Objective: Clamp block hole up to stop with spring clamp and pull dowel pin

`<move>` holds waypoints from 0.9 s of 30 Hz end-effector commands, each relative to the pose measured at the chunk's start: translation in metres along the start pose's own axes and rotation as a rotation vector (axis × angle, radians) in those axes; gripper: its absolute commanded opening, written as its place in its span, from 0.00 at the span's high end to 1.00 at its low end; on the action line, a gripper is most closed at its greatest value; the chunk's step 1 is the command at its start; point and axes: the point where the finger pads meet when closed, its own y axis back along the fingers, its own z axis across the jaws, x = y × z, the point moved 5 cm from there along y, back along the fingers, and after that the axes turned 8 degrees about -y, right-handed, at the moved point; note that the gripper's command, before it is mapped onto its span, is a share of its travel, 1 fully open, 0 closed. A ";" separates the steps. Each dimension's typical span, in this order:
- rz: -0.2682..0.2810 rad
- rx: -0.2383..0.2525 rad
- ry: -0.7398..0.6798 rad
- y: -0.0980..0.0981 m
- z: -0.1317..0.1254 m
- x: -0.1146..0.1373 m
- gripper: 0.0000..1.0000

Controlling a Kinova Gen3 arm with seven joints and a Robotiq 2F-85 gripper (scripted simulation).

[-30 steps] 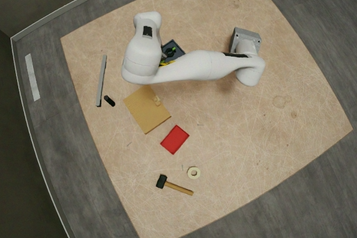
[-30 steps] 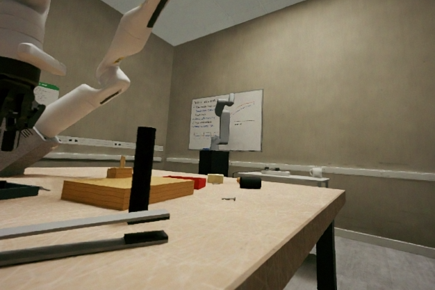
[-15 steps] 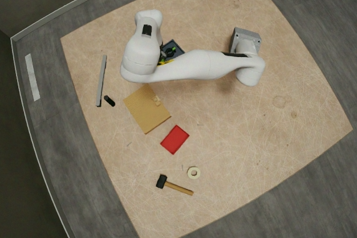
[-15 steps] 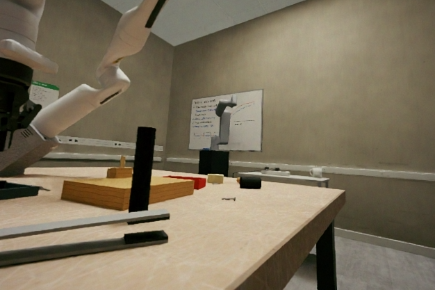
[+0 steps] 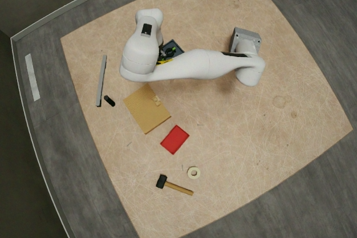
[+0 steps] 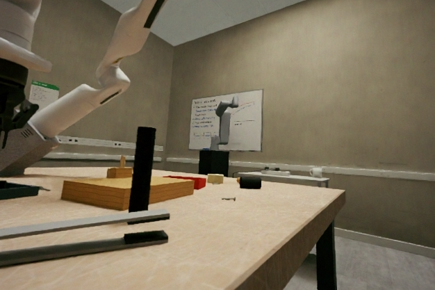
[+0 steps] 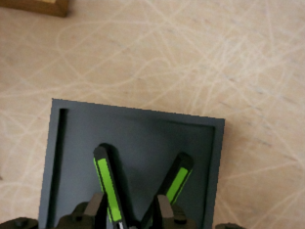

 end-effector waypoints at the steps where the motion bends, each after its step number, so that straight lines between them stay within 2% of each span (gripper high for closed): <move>1: 0.000 -0.002 -0.011 0.001 0.001 -0.001 0.66; 27: -0.002 -0.005 -0.070 0.000 0.004 -0.004 0.66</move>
